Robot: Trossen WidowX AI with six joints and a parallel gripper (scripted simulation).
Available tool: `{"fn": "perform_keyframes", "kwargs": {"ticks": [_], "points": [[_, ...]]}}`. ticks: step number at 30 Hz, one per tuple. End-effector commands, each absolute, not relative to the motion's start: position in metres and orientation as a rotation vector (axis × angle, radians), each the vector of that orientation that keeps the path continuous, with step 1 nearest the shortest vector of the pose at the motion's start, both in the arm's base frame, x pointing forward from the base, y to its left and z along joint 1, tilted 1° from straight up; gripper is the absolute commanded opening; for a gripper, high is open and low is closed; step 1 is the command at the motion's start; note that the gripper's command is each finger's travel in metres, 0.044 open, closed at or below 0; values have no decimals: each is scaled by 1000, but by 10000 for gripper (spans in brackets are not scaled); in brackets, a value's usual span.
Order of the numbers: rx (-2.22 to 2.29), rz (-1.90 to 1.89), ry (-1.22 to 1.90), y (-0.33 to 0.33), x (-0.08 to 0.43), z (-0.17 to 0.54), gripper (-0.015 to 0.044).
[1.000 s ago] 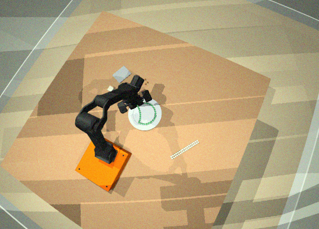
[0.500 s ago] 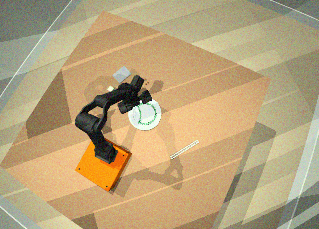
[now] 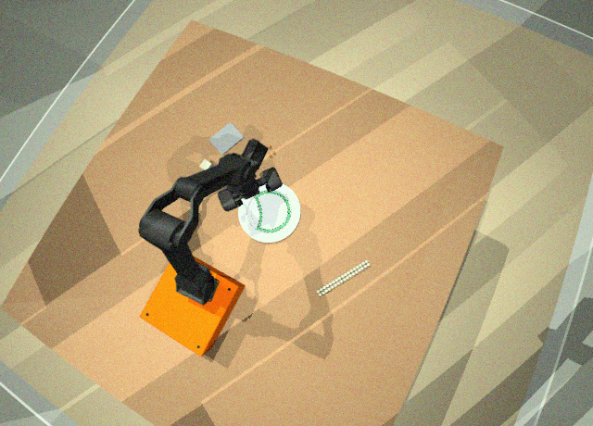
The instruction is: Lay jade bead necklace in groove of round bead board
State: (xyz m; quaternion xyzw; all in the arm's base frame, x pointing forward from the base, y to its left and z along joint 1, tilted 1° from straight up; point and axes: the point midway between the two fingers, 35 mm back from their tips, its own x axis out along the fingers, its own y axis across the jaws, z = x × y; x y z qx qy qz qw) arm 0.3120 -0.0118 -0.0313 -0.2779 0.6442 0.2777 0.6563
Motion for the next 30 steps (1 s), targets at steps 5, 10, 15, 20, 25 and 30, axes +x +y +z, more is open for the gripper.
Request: {"fn": "perform_keyframes", "kwargs": {"ticks": [5, 10, 15, 20, 25, 30], "points": [[-626, 625, 1458, -12, 312, -30, 440], [-626, 625, 1458, -12, 312, -30, 440], [-626, 625, 1458, -12, 312, -30, 440], [-636, 633, 1456, -18, 308, -7, 309], [-640, 637, 1455, -21, 305, 2, 177], [-640, 637, 1455, -21, 306, -13, 120]]}}
